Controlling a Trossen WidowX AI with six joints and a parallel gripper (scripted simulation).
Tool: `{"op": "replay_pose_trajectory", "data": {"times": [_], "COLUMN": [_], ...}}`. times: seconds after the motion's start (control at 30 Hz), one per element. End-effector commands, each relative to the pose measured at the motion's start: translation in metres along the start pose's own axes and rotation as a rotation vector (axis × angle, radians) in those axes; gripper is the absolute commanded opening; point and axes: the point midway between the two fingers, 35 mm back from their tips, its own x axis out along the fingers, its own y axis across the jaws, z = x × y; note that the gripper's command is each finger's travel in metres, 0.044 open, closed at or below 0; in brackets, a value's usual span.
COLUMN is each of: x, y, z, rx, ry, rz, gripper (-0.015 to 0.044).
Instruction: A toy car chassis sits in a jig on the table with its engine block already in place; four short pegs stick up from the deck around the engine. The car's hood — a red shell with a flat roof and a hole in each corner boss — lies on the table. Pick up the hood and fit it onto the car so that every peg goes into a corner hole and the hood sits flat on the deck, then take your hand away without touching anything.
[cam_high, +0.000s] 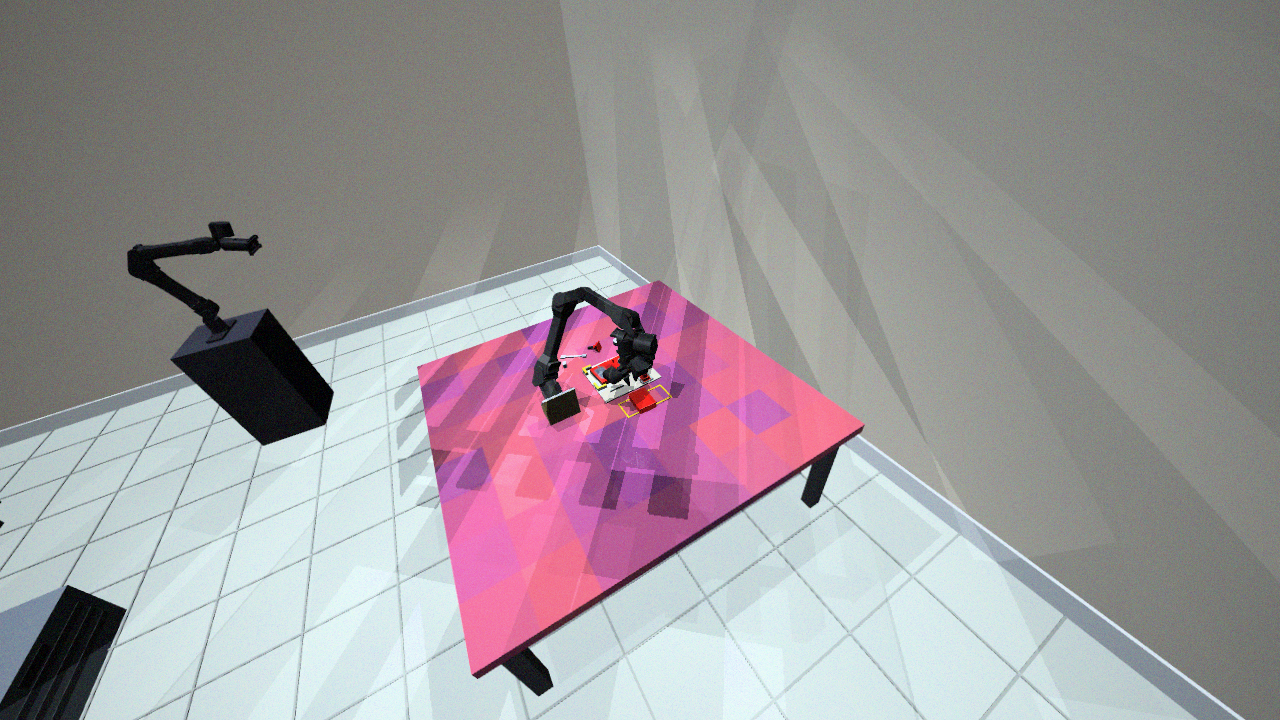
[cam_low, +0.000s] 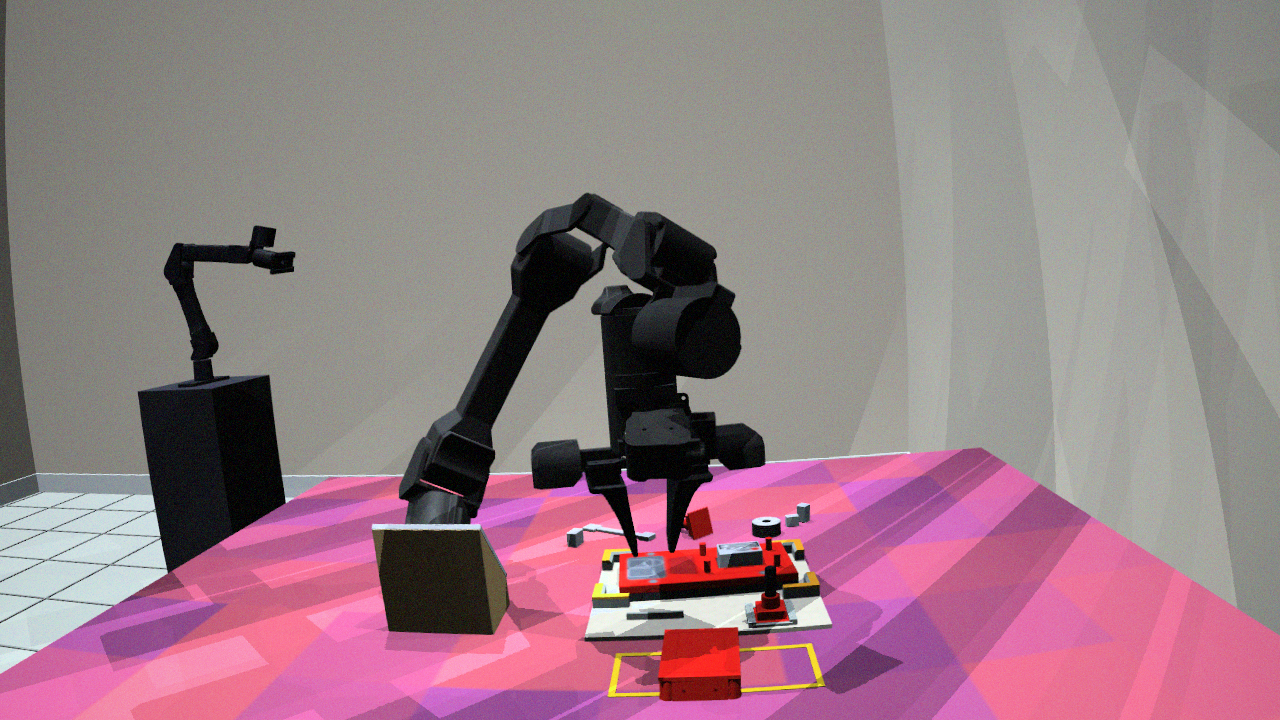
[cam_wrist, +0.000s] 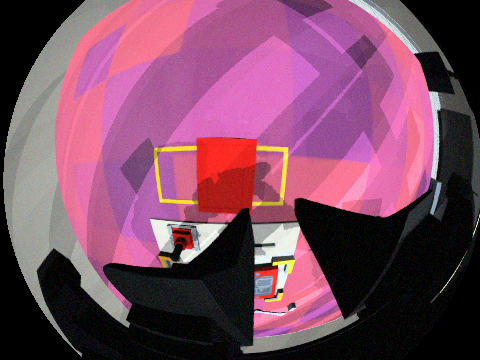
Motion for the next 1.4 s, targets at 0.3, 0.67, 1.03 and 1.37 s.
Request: {"op": "replay_pose_trajectory", "data": {"times": [0.3,0.67,1.03,1.37], "x": [0.013,0.024,0.035,0.045], "y": [0.011,0.020,0.028,0.036], "z": [0.000,-0.001,-0.002,-0.003], "rx": [-0.790,-1.470,-2.151,-2.771], "ry": [0.005,0.008,0.011,0.014], "rz": [0.001,0.001,0.005,0.012], "gripper": [0.0440,0.0440,0.0440,0.0440]}}
